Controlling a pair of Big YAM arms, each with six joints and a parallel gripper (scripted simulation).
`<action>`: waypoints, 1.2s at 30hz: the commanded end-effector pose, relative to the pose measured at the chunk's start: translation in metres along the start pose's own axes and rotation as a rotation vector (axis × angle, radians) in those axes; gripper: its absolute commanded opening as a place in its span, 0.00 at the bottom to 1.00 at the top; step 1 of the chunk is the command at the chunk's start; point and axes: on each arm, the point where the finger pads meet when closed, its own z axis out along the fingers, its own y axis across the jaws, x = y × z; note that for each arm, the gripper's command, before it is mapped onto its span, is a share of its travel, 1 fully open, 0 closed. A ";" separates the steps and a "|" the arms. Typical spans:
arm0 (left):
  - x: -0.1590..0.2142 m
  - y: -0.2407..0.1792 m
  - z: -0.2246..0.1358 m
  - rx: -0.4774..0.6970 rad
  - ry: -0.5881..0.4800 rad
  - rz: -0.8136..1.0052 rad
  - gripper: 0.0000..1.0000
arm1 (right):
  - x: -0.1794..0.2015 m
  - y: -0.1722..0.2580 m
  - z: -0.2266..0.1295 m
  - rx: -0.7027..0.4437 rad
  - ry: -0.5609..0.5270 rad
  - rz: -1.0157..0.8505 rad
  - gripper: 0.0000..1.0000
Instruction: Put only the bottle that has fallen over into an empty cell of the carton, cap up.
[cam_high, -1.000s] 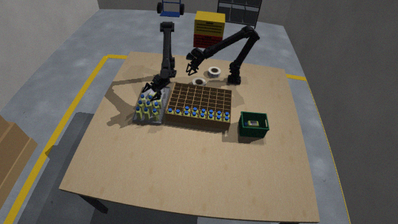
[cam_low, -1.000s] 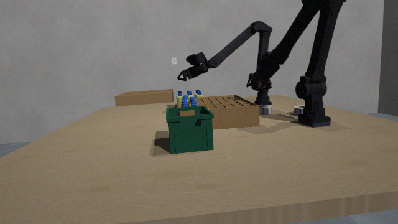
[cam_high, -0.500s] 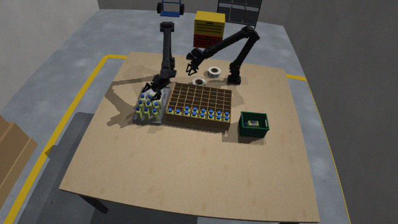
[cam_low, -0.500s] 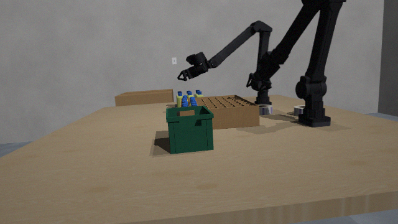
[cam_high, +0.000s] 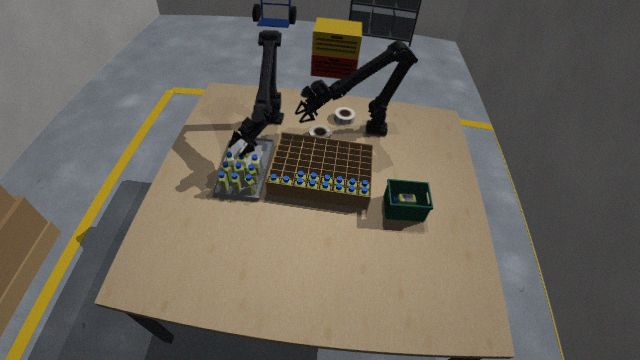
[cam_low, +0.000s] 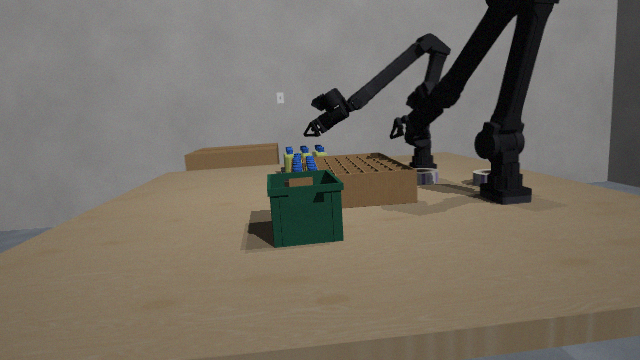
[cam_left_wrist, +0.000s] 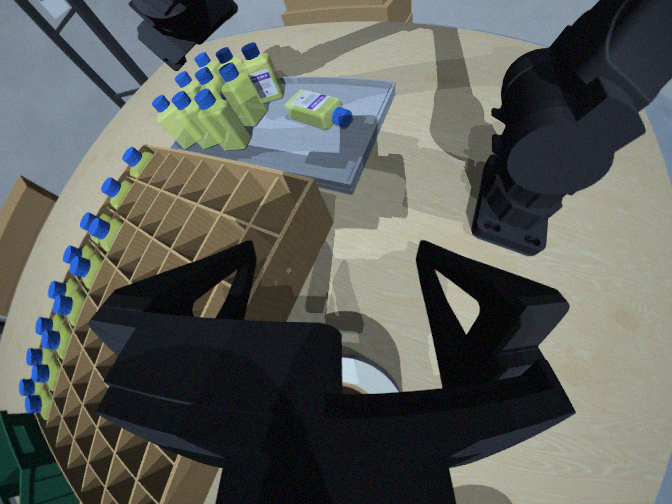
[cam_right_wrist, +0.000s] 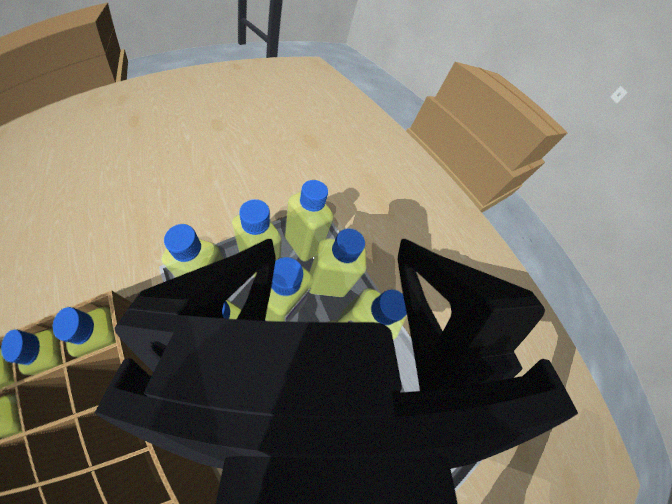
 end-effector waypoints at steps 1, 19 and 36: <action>-0.031 0.018 0.003 0.010 -0.174 -0.117 1.00 | 0.008 -0.034 -0.020 -0.035 0.041 -0.028 0.75; -0.071 0.045 -0.010 0.036 -0.401 -0.143 1.00 | 0.152 -0.079 -0.087 -0.282 0.316 -0.056 0.75; -0.082 0.040 -0.017 0.073 -0.436 -0.119 1.00 | 0.200 -0.072 -0.096 -0.385 0.385 -0.004 0.75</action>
